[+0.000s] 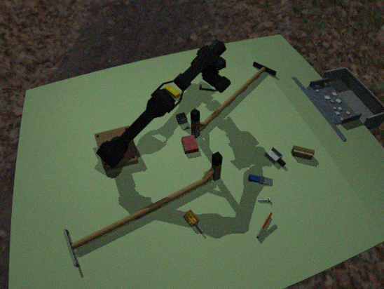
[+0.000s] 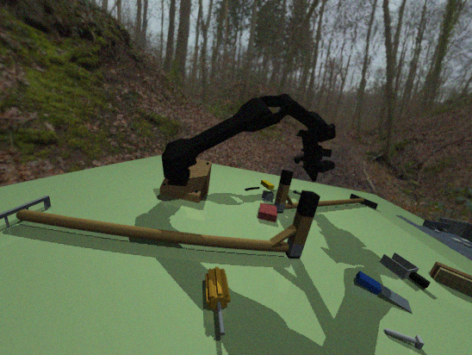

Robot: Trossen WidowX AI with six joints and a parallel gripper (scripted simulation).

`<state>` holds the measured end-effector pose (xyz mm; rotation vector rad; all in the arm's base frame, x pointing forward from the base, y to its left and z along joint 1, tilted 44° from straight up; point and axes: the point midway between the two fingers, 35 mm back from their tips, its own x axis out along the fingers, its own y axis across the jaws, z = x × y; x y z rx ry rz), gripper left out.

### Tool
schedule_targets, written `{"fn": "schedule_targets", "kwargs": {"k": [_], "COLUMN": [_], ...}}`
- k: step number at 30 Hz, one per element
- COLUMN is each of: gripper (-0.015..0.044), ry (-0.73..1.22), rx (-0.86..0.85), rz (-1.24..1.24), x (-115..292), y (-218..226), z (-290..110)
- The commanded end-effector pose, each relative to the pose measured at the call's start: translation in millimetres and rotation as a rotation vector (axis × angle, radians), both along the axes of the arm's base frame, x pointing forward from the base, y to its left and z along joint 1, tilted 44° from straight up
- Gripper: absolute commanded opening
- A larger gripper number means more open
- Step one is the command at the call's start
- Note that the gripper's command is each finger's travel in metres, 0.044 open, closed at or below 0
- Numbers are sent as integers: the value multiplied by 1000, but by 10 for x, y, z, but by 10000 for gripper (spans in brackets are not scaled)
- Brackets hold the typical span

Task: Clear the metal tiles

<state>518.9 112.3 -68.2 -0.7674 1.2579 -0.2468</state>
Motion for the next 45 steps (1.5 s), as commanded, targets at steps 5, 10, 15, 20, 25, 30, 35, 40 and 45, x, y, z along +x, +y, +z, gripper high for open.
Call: {"fn": "schedule_targets", "kwargs": {"k": [5, 10, 15, 20, 25, 30, 35, 40, 45], "gripper": [0, 0, 0, 0, 0, 0, 0, 0, 0], "ry": [0, 0, 0, 0, 0, 0, -1, -1, 0], "rx": [-1, -2, -2, -3, -4, -5, -6, -6, -6], "rz": [2, 2, 2, 2, 2, 2, 2, 2, 2], "x": [1, -4, -13, -27, -44, -65, -90, -96, -73], "y": [-119, -191, -264, -338, -412, -487, -561, -597, -624], "z": [-131, -210, -287, -363, -437, -509, -580, -603, -580]}}
